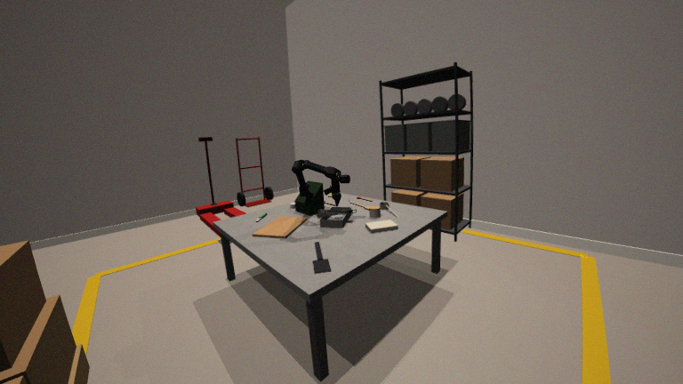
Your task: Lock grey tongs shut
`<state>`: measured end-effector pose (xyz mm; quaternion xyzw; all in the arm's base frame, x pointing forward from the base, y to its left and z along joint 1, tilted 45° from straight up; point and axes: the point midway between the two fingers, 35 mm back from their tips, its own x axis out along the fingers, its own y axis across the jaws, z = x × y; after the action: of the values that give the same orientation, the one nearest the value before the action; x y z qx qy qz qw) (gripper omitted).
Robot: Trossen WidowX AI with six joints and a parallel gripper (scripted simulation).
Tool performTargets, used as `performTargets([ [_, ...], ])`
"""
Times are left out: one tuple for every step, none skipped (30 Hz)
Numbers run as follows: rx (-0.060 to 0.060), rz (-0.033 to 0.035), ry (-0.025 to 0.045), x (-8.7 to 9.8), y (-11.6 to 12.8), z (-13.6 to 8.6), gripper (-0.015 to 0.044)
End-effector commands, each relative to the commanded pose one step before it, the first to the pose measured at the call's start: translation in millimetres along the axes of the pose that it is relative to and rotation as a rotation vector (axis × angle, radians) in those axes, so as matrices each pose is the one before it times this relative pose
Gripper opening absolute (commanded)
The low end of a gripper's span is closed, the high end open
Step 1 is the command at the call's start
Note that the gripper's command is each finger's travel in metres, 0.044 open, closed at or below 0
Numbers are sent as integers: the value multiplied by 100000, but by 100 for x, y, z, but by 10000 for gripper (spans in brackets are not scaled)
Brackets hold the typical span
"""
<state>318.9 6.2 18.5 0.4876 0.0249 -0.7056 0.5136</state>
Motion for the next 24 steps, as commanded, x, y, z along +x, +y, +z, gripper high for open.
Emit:
performTargets([
  [518,647,-151,-8,255,-196,440],
  [-1,-4,8,54,4,-9,440],
  [-2,-6,12,81,5,-13,440],
  [-2,-8,15,108,7,-17,440],
  [-3,-10,19,135,9,-20,440],
  [-3,-11,21,157,10,-23,440],
  [-3,-11,21,165,10,-23,440],
  [-3,-10,20,165,10,-22,440],
  [-2,-9,19,165,9,-21,440],
  [-2,-9,18,165,9,-20,440],
  [-2,-8,17,165,9,-19,440],
  [-2,-7,16,165,8,-18,440],
  [-2,-6,15,165,8,-17,440],
  [-2,-6,14,165,6,-14,440],
  [-2,-5,13,165,6,-13,440],
  [-2,-4,12,165,6,-12,440],
  [-1,-4,12,168,5,-11,440],
  [-1,-3,11,168,5,-10,440],
  [-1,-2,10,168,5,-9,440],
  [-1,-2,9,168,4,-8,440],
  [-1,-1,8,167,4,-7,440],
  [-1,0,7,167,4,-6,440],
  [-1,0,6,167,3,-6,440],
  [-1,1,5,167,3,-5,440],
])
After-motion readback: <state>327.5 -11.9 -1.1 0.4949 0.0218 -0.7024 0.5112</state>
